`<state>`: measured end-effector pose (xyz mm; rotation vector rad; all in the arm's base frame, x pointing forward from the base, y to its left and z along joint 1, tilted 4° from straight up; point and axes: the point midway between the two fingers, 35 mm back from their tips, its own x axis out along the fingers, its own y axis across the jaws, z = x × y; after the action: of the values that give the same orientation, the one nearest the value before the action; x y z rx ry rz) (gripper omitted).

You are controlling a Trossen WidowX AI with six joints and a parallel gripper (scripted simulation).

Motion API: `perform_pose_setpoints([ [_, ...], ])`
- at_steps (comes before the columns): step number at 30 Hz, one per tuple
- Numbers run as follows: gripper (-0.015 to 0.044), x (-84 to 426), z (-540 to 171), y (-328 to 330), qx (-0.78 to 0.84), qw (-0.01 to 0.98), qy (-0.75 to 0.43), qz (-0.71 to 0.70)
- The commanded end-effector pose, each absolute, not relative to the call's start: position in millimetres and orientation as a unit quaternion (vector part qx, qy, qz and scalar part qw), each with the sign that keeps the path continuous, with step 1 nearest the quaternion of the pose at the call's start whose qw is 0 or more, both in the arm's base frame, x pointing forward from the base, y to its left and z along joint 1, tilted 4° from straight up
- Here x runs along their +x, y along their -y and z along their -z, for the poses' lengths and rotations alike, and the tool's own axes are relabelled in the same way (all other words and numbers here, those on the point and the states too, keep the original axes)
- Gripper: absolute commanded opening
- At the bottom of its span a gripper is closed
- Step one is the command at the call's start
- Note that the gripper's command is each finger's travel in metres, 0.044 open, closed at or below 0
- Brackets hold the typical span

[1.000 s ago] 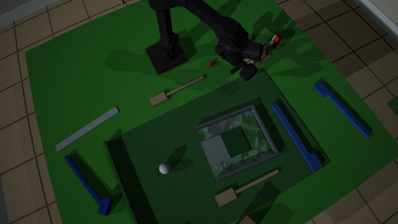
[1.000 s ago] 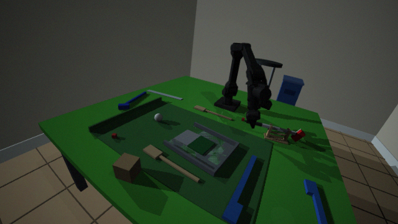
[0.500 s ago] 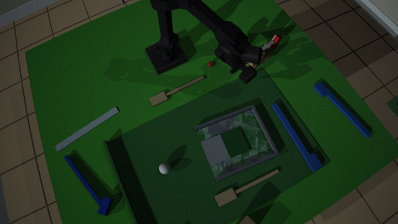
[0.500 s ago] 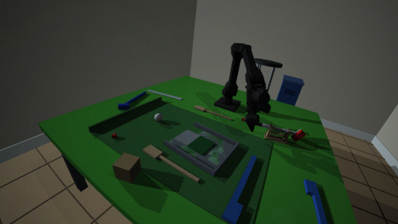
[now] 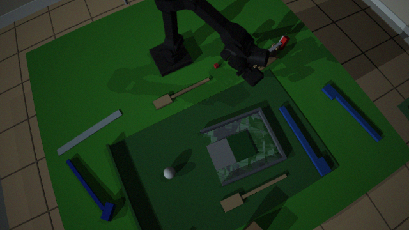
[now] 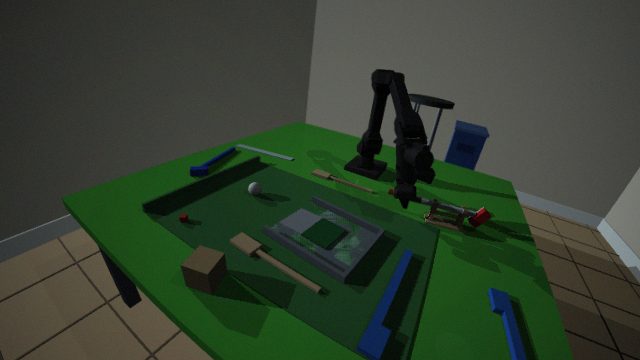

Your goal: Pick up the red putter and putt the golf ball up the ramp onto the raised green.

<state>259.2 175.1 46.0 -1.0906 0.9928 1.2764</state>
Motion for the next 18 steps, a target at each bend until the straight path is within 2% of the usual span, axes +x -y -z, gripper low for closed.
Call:
perform_pose_setpoints([
  [1,0.0099,259.2,-46.4,-175.1,-0.463,0.561,-0.421,-0.542],
  [3,0.0046,259.2,-46.4,-175.1,-0.463,0.561,-0.421,-0.542],
  [9,0.0000,259.3,-47.3,-175.2,-0.463,0.561,-0.421,-0.542],
  [18,0.0000,260.8,-86.3,-179.1,-0.463,0.561,-0.421,-0.542],
])
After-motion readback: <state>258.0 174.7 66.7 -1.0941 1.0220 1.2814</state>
